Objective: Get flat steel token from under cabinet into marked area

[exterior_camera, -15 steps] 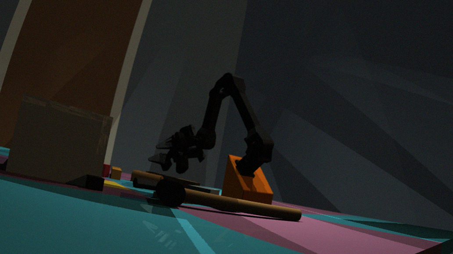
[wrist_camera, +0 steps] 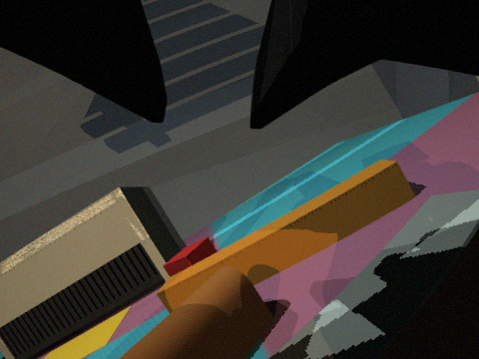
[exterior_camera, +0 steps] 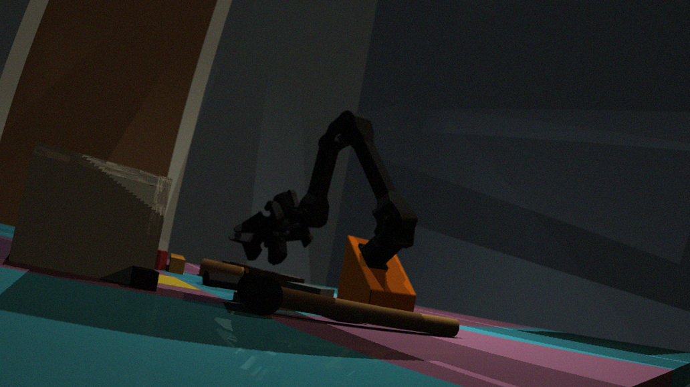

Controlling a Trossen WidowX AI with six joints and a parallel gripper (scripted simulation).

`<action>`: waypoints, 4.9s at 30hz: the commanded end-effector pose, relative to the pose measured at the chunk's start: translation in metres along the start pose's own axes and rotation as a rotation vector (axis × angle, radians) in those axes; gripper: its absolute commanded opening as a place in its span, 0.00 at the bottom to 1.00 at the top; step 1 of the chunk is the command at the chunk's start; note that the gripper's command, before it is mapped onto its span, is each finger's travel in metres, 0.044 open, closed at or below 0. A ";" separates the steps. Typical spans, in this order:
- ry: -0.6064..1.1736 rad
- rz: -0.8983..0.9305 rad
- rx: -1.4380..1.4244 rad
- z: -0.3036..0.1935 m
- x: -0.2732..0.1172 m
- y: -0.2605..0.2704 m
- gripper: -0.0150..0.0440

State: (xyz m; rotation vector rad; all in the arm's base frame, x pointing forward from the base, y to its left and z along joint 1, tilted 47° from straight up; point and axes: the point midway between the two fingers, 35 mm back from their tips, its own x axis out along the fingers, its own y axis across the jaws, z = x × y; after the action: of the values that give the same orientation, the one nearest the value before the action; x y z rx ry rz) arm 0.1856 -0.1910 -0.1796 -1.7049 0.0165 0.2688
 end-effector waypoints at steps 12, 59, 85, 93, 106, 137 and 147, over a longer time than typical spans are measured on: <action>-0.137 0.250 0.190 -0.014 0.018 0.038 0.71; -0.705 0.996 0.439 -0.068 0.030 0.064 0.31; -0.913 0.939 0.288 0.006 0.084 -0.068 0.71; -0.913 0.939 0.288 0.023 0.090 -0.055 0.71; -0.914 0.938 0.289 0.041 0.095 -0.042 0.71; -0.915 0.936 0.290 0.077 0.106 -0.016 0.71; -0.918 0.938 0.283 0.075 0.106 -0.018 0.43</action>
State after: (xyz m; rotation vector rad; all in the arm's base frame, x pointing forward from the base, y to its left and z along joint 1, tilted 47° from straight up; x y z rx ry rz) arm 0.2785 -0.0996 -0.1921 -1.0569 0.1676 1.6349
